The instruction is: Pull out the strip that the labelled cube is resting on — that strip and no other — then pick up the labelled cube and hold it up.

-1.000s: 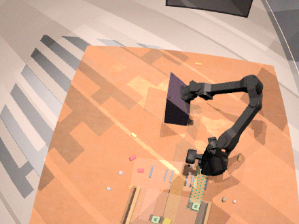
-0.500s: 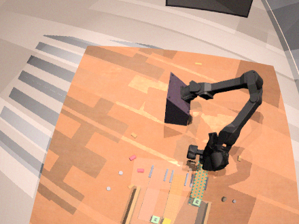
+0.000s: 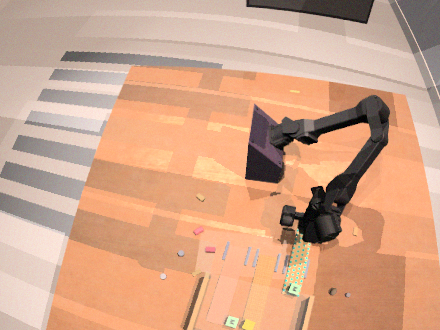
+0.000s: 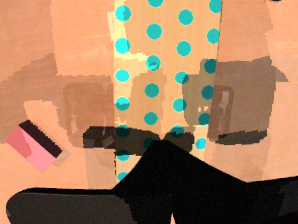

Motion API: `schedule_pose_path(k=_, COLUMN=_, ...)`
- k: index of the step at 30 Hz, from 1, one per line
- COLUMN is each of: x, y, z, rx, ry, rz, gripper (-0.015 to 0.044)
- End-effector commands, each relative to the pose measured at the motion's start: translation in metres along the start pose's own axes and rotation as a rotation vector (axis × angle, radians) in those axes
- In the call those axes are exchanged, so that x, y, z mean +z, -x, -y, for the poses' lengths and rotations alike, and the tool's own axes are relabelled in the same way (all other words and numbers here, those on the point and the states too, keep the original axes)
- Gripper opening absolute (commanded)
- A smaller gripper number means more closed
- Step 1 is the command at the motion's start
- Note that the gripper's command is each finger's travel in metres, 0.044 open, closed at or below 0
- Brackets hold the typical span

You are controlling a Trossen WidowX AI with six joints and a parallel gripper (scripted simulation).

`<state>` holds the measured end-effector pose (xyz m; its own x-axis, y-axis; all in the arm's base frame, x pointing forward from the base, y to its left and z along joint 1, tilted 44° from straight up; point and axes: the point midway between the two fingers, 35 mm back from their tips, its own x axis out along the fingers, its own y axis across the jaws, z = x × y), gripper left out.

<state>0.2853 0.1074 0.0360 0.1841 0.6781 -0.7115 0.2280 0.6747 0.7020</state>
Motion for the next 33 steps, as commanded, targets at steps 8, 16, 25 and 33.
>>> schedule_pose_path(k=8, x=-0.025, y=-0.004, z=0.0, rx=-0.003, ry=-0.004, rz=-0.026, gripper=0.0)
schedule_pose_path(k=16, x=-0.037, y=-0.004, z=0.0, rx=-0.003, ry=-0.004, rz=-0.027, gripper=0.0)
schedule_pose_path(k=25, x=-0.04, y=-0.004, z=0.0, rx=-0.003, ry=-0.004, rz=-0.027, gripper=0.0)
schedule_pose_path(k=33, x=-0.04, y=-0.004, z=0.0, rx=-0.003, ry=-0.004, rz=-0.027, gripper=0.0)
